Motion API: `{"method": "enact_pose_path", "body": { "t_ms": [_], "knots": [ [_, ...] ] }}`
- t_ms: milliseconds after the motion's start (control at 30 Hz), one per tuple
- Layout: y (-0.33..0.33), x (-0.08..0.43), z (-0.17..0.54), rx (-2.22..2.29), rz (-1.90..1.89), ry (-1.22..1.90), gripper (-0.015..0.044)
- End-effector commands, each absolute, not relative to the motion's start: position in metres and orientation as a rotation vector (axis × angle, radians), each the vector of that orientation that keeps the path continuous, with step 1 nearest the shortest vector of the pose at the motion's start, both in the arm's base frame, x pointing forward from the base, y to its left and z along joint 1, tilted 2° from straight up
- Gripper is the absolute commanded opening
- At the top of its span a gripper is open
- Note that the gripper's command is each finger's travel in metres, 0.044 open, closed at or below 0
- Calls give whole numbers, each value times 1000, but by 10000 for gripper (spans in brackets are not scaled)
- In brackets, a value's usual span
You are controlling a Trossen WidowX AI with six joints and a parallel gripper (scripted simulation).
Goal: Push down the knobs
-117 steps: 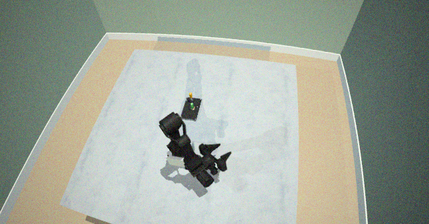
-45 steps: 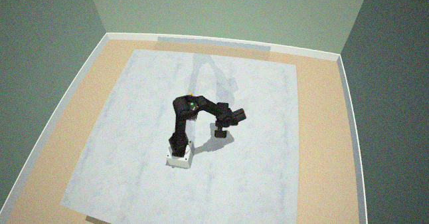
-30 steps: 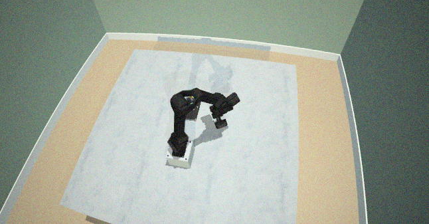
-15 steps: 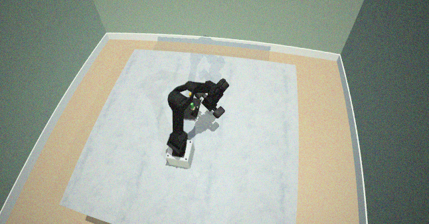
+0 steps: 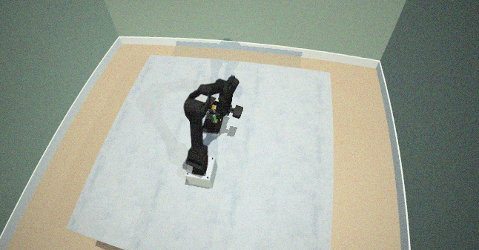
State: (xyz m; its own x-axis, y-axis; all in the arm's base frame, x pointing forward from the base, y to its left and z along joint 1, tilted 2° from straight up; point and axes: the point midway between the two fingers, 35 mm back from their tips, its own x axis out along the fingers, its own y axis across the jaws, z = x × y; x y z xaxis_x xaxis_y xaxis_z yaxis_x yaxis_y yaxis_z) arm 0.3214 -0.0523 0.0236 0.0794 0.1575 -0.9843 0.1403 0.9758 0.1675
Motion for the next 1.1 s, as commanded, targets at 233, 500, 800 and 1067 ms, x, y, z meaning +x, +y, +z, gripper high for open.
{"method": "enact_pose_path", "body": {
  "t_ms": [233, 500, 800, 1067],
  "knots": [
    [-12, 332, 33, -104, 186, 1550, 0],
    [7, 336, 38, -252, 261, 1560, 0],
    [7, 335, 18, -252, 261, 1560, 0],
    [7, 335, 6, -252, 261, 1560, 0]
  ]
}}
